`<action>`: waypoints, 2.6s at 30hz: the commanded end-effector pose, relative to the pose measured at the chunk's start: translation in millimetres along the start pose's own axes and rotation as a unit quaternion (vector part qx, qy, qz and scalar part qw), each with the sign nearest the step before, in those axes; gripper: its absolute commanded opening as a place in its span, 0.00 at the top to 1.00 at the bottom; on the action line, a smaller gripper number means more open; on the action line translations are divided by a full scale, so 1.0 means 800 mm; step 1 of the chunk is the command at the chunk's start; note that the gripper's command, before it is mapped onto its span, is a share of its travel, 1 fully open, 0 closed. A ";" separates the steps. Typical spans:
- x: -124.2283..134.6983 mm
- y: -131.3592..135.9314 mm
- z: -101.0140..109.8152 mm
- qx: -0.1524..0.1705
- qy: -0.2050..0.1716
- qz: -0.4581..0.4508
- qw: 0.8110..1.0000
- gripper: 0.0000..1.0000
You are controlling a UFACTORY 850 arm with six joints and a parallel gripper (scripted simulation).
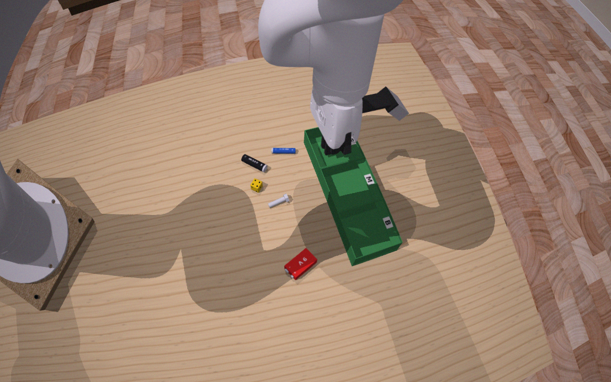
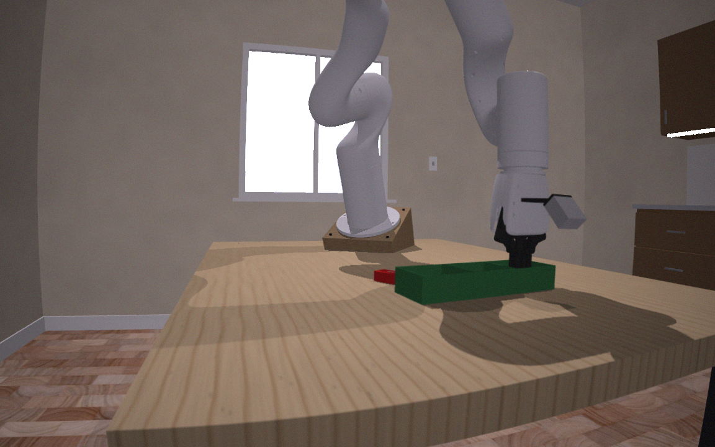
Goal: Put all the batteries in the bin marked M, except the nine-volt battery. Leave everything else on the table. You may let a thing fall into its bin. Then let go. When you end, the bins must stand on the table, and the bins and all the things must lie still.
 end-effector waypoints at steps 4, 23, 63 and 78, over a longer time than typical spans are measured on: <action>-0.001 0.000 0.001 0.000 0.001 0.000 1.000 0.93; -0.001 0.000 0.029 0.000 0.001 0.000 1.000 0.93; -0.001 0.000 0.231 0.000 0.001 0.000 1.000 0.93; 0.055 -0.042 0.127 0.000 0.001 -0.181 0.983 0.77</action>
Point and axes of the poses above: the point where the finger pads meet when closed, its own z axis back along the fingers, its own y axis across the jaws, x = y × z, the point moved 3 cm from there along z, back along the fingers, and after that the axes turned 15 degrees about z, right-handed, at the moved point
